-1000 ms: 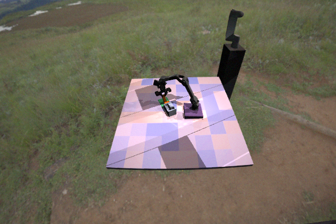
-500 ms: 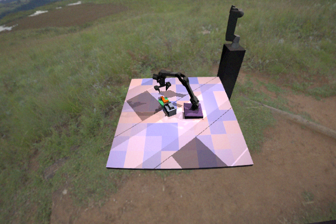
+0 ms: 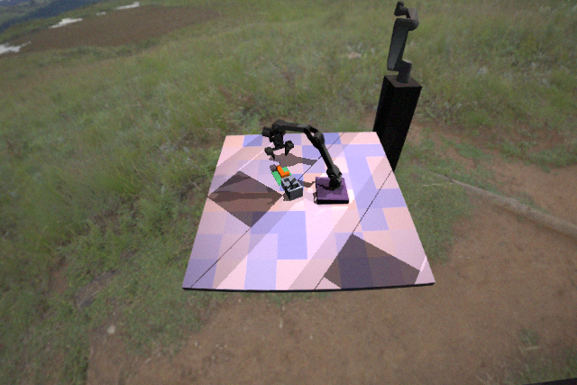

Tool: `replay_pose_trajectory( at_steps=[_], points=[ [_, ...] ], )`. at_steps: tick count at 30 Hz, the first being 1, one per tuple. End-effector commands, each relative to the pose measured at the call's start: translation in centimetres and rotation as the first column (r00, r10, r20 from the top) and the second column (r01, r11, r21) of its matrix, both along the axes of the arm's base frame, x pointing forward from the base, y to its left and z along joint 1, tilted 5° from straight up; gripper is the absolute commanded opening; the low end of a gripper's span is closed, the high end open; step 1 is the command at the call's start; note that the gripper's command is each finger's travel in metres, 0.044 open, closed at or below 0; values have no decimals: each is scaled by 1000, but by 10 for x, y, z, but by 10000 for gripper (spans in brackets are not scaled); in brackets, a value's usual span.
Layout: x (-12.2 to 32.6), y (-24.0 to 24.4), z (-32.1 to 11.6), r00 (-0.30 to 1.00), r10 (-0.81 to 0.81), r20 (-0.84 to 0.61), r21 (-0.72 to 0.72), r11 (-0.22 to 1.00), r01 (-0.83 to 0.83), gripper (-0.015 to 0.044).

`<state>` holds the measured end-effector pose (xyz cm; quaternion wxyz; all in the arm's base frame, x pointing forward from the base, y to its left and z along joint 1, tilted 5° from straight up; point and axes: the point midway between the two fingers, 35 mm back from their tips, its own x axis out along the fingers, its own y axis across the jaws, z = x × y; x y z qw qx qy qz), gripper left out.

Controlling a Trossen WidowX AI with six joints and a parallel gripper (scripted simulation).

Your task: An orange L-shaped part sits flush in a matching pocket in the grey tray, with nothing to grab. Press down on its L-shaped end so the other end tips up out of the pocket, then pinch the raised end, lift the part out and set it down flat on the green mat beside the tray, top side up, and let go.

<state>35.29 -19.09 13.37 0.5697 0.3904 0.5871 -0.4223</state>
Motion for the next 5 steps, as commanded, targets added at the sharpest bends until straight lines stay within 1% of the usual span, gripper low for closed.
replay_pose_trajectory(
  at_steps=[1,5],
  points=[
    [0,0,0,1000,0,2,-1,1000,0,400],
    [0,0,0,1000,0,2,-1,1000,0,400]
  ],
)
